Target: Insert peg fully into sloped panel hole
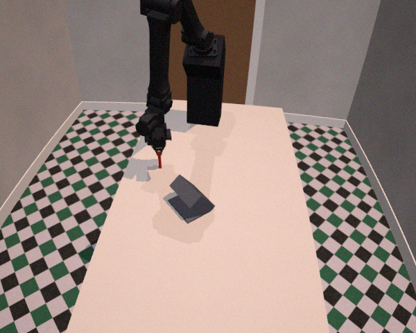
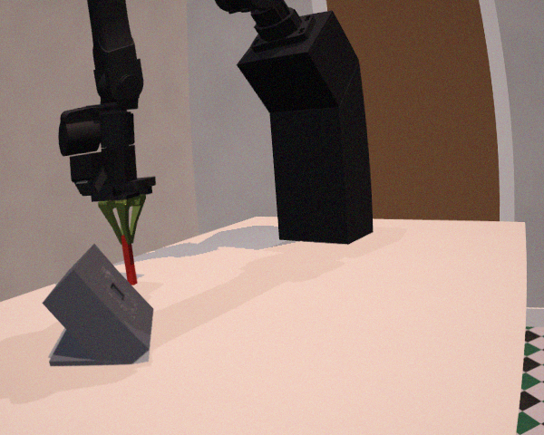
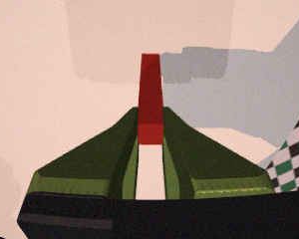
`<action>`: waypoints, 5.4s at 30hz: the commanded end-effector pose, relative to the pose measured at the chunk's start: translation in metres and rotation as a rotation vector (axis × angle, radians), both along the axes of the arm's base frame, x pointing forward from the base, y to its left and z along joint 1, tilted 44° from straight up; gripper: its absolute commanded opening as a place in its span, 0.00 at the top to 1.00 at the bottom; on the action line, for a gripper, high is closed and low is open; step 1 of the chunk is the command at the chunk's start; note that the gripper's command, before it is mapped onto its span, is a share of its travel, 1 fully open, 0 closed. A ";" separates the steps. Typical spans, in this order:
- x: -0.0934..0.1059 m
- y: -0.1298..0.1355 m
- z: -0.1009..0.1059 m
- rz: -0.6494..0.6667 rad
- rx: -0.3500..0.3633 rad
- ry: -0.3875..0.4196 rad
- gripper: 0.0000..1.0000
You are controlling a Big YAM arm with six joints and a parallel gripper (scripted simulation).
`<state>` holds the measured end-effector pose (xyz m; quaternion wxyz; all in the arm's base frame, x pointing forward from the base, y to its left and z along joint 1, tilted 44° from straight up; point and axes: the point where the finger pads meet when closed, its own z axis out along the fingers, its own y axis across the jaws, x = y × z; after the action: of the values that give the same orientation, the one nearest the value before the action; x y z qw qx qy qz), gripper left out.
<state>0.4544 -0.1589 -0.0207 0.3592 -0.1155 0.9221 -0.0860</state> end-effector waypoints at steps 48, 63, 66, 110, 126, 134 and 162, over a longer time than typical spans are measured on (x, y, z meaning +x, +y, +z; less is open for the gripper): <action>-0.012 0.048 0.049 0.075 0.012 0.005 1.00; 0.008 0.077 0.051 0.131 -0.052 -0.007 1.00; 0.002 0.074 0.045 0.121 -0.050 0.014 1.00; 0.042 0.167 0.061 0.309 -0.225 -0.079 1.00; 0.056 0.196 0.078 0.348 -0.329 -0.154 1.00; 0.058 0.195 0.075 0.338 -0.359 -0.154 1.00; 0.074 0.229 0.082 0.298 -0.557 -0.249 1.00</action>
<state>0.5239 0.0594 0.0602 0.4259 -0.3198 0.7961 -0.2873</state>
